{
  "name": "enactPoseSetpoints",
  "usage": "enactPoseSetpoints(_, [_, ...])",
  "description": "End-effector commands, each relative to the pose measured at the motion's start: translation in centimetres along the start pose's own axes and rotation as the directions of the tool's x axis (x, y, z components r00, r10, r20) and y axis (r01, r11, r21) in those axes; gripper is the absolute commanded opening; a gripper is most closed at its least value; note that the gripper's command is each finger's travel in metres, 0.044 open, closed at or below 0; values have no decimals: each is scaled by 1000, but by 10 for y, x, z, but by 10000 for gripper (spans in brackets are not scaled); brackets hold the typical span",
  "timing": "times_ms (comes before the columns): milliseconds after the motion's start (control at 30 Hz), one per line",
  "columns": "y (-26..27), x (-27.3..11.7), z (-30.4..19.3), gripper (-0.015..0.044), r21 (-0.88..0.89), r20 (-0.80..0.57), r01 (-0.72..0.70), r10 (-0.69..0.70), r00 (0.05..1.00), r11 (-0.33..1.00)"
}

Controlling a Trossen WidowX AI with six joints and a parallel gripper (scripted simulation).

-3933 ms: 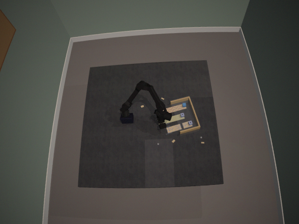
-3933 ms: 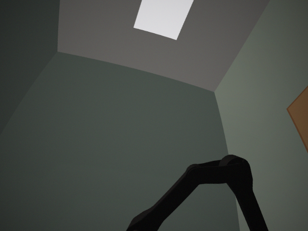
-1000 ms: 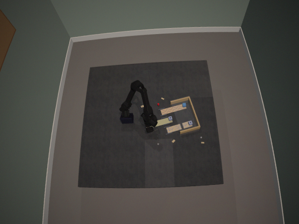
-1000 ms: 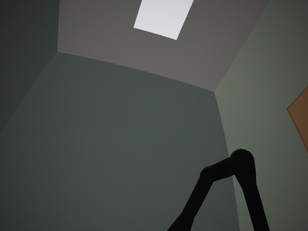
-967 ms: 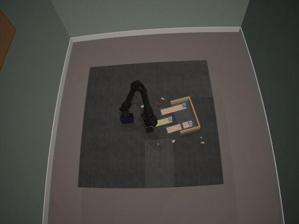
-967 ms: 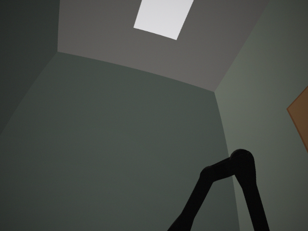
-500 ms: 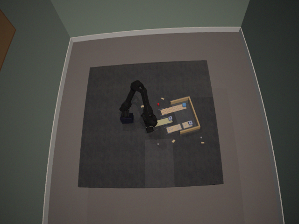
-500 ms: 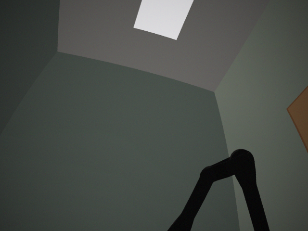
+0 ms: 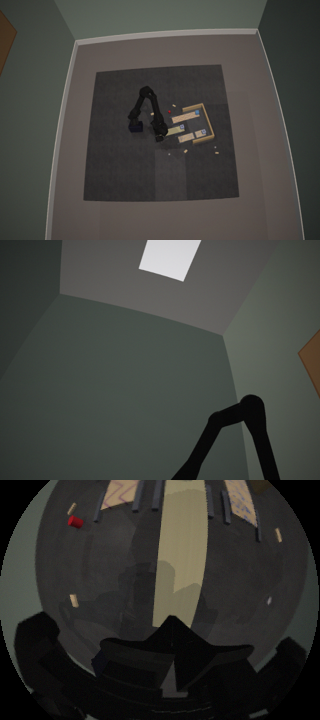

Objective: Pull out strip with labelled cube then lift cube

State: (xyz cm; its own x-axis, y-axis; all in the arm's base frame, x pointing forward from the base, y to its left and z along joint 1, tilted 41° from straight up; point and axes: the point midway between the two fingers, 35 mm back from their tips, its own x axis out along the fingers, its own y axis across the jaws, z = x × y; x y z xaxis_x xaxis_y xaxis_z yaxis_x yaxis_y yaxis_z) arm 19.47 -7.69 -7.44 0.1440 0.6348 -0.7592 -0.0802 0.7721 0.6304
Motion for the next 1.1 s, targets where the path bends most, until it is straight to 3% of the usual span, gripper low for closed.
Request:
enactPoseSetpoints(0, [-3, -31, 4, 0, -3, -3, 13, -13, 1000, 1000])
enactPoseSetpoints(133, [-3, -34, 4, 0, -3, -4, 13, -13, 1000, 1000])
enactPoseSetpoints(700, [-2, -38, 72, 440, -18, -1, 12, -12, 1000, 1000])
enactPoseSetpoints(1067, [-1, -43, 111, 440, -19, 1, 12, -12, 1000, 1000])
